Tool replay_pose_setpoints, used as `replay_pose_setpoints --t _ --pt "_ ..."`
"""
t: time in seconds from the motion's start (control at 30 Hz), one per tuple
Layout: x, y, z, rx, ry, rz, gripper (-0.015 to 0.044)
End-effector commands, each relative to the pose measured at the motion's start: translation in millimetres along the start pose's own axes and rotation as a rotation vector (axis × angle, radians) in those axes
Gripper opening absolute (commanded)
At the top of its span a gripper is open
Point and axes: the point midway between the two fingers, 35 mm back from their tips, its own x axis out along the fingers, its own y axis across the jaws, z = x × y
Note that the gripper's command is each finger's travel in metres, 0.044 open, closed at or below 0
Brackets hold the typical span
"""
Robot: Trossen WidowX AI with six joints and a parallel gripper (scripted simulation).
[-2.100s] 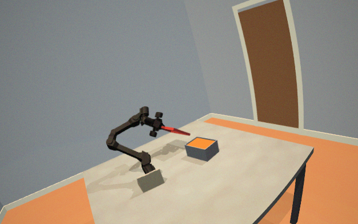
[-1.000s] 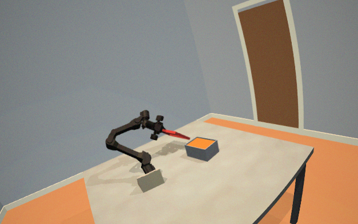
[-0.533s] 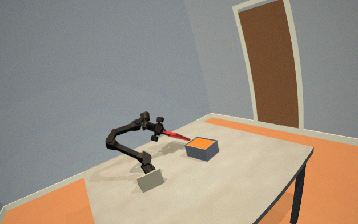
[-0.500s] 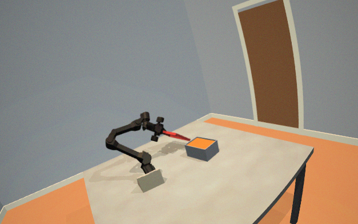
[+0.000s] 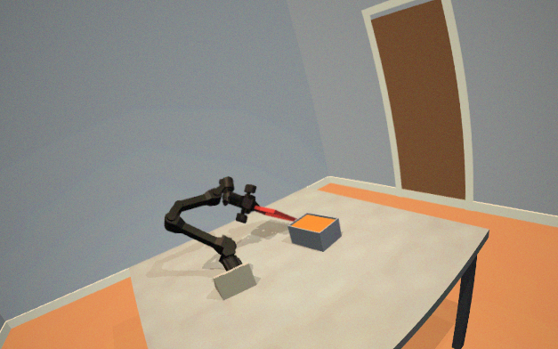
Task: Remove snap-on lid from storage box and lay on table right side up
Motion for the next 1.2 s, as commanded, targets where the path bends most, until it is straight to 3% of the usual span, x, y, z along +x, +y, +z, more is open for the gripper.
replay_pose_setpoints --t 0.0,1.17 --pt "1.5 -0.5 0.7 0.004 -0.004 0.010 0.0000" --pt "19.2 -21.4 0.3 0.005 -0.002 0.012 0.0000"
